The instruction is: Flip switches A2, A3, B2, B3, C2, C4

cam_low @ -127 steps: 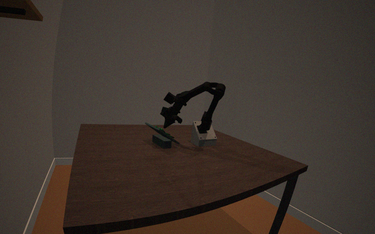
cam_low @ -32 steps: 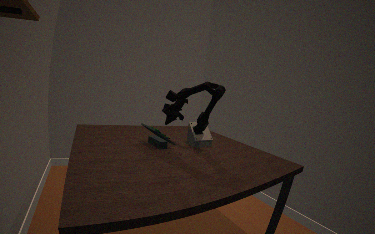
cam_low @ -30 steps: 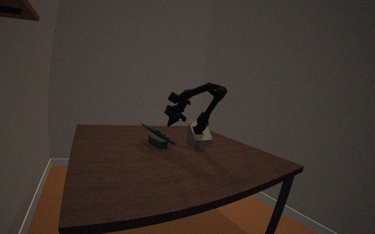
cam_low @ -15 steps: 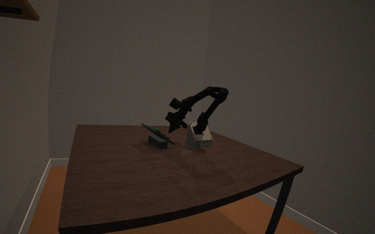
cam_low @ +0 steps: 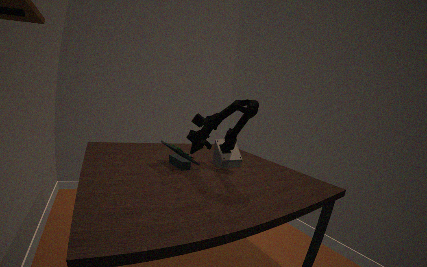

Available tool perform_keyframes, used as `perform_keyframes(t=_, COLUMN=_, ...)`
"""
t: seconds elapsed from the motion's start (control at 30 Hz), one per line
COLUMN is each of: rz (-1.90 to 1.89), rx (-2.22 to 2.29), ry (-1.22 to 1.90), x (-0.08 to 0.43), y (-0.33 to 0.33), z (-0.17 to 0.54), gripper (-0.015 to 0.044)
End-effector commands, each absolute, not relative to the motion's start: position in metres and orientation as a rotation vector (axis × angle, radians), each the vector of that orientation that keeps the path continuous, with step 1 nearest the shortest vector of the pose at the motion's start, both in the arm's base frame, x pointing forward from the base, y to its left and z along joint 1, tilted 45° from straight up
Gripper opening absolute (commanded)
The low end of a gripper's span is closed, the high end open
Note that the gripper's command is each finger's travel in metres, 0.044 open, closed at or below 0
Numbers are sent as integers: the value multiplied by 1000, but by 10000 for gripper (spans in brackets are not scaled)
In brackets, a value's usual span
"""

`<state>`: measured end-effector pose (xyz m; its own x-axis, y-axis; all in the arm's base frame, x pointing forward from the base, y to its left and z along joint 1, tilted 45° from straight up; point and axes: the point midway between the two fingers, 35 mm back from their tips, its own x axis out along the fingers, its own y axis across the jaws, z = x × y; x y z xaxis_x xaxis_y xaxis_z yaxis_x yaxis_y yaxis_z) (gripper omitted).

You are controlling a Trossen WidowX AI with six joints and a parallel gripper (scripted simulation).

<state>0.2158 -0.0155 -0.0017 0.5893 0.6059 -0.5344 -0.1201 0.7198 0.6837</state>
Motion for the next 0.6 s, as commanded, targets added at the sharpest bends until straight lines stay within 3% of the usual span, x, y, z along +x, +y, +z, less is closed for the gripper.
perform_keyframes(t=0.0, rz=459, rx=659, ry=849, x=217, y=-10, z=-6, gripper=0)
perform_keyframes(t=0.57, rz=459, rx=660, ry=849, x=220, y=-7, z=-9, gripper=0)
